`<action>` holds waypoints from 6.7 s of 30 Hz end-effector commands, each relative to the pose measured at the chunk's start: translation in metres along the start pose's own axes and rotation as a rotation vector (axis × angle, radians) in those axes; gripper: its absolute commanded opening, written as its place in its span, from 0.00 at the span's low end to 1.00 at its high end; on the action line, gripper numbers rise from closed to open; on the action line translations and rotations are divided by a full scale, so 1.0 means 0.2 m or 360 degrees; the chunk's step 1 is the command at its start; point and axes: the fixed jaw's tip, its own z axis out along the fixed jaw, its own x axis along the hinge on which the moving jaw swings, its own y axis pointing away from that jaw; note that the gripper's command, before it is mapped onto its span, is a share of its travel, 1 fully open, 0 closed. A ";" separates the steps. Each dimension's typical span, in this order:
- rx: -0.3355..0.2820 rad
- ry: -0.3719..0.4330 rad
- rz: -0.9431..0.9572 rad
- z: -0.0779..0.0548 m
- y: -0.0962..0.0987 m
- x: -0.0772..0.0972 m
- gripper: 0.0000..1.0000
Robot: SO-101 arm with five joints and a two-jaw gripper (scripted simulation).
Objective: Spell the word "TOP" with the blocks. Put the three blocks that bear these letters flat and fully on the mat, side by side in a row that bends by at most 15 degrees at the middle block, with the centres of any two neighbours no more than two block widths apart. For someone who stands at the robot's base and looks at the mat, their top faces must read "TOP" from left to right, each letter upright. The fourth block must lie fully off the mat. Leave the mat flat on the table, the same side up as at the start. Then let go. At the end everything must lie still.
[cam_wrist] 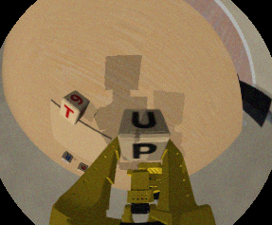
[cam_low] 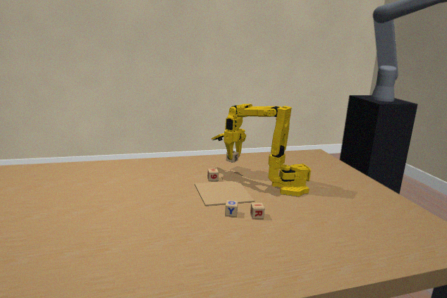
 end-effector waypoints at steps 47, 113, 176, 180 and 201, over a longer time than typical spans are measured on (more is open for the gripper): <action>-0.0021 -0.0148 0.0017 0.02 0.00 -0.06 0.00; -0.0021 -0.0148 0.0017 0.13 0.00 -0.07 0.02; -0.0021 -0.0148 0.0017 -0.02 0.00 -0.07 0.36; -0.0021 -0.0148 0.0017 -0.08 0.00 -0.07 0.36; -0.0021 -0.0148 0.0017 -0.17 0.00 -0.04 0.36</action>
